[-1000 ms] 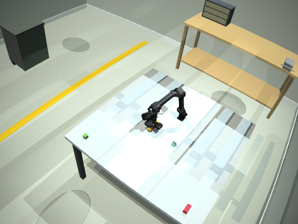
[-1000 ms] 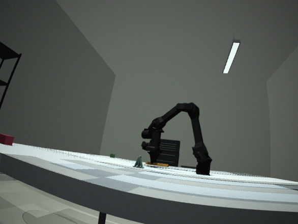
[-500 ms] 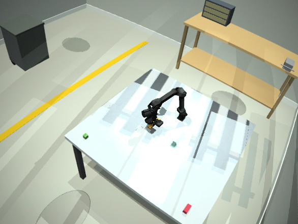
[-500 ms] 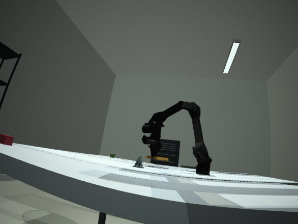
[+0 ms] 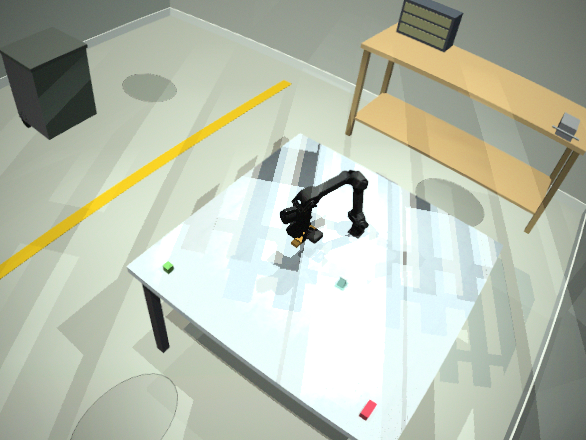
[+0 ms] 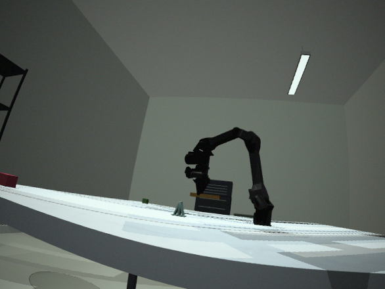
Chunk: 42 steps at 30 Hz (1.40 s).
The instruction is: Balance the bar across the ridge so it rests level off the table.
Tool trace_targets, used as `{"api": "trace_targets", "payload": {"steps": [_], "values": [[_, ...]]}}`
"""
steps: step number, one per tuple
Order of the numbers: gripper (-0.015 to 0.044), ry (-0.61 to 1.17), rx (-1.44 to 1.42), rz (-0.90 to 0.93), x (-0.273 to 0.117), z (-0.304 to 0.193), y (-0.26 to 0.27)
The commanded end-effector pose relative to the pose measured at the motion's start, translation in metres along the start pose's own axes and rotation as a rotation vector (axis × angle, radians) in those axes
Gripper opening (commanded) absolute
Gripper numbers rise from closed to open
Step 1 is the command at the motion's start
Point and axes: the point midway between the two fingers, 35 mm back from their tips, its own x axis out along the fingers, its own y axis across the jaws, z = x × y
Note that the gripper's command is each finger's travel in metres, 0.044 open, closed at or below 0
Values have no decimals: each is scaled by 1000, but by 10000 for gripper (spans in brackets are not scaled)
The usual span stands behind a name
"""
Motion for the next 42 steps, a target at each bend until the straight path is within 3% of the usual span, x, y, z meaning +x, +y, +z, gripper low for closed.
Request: {"api": "trace_targets", "payload": {"steps": [1, 42], "values": [[0, -7, 6, -8, -13, -1, 0], [0, -11, -57, 5, -17, 39, 133]]}}
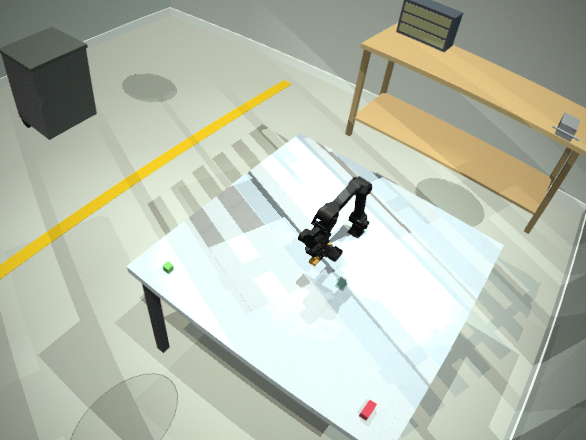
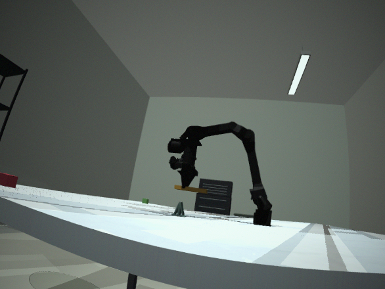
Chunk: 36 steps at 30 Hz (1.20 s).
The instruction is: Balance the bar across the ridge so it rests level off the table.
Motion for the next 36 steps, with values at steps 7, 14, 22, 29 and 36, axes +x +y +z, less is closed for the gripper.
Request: {"api": "trace_targets", "payload": {"steps": [7, 14, 22, 29, 36], "values": [[0, 3, -11, -1, 0, 5, 37], [0, 3, -23, 2, 0, 6, 64], [0, 3, -36, 5, 0, 4, 96], [0, 3, -46, 8, -1, 1, 121], [0, 3, -50, 9, 2, -1, 130]]}}
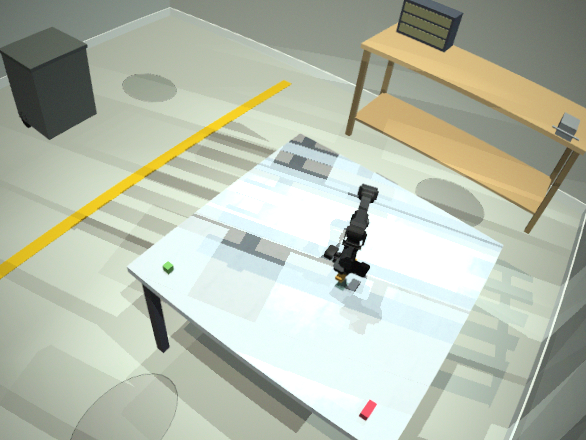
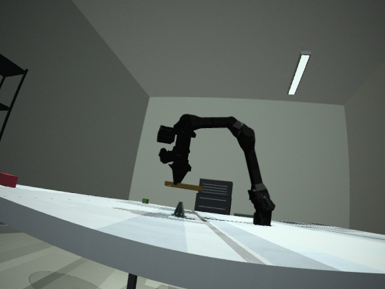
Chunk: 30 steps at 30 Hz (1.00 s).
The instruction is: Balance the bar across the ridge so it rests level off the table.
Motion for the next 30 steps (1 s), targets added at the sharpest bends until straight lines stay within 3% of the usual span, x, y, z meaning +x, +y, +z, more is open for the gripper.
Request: {"api": "trace_targets", "payload": {"steps": [1, 30], "values": [[0, 1, 10, -4, 4, 1, 1], [0, 1, 10, -4, 43, 1, 1]]}}
